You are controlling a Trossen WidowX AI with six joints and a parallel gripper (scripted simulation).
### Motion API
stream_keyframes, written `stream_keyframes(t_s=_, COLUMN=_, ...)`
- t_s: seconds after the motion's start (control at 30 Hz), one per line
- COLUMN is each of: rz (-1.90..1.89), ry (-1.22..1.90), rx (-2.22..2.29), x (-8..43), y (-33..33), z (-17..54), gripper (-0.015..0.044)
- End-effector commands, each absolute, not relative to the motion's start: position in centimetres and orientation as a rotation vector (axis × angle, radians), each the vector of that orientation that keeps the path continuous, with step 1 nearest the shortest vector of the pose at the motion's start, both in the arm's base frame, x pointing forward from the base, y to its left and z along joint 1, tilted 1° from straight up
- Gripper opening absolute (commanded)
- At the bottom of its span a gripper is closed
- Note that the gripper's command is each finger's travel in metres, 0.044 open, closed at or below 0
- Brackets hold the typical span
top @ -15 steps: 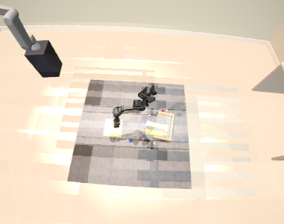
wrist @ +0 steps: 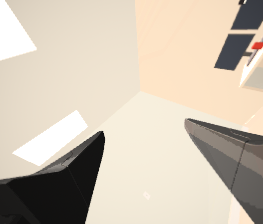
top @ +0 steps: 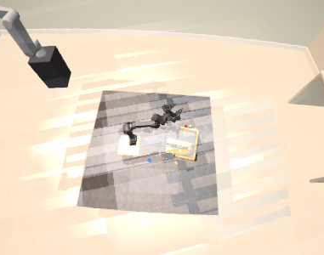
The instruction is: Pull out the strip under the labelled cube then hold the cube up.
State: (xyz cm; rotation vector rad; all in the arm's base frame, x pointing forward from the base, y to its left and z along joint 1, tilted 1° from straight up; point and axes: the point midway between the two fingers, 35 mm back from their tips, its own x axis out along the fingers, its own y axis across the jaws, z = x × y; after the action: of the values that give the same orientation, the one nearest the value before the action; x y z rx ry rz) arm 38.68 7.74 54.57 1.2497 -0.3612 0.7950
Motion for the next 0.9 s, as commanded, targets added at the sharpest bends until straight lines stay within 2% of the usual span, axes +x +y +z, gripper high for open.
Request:
stream_keyframes(t_s=0.0, rz=0.533, ry=-0.272, rx=1.08, x=40.0, y=6.3, z=49.6, gripper=0.04)
stream_keyframes(t_s=0.3, rz=0.135, ry=0.047, rx=0.615, x=38.9, y=3.2, z=37.3, gripper=0.04)
stream_keyframes(t_s=0.67, rz=-0.032, ry=0.529, rx=0.043, x=32.0, y=-0.1, z=23.3, gripper=0.04)
stream_keyframes(t_s=0.87, rz=-0.033, ry=0.581, rx=-0.014, x=31.0, y=-0.4, z=22.0, gripper=0.04)
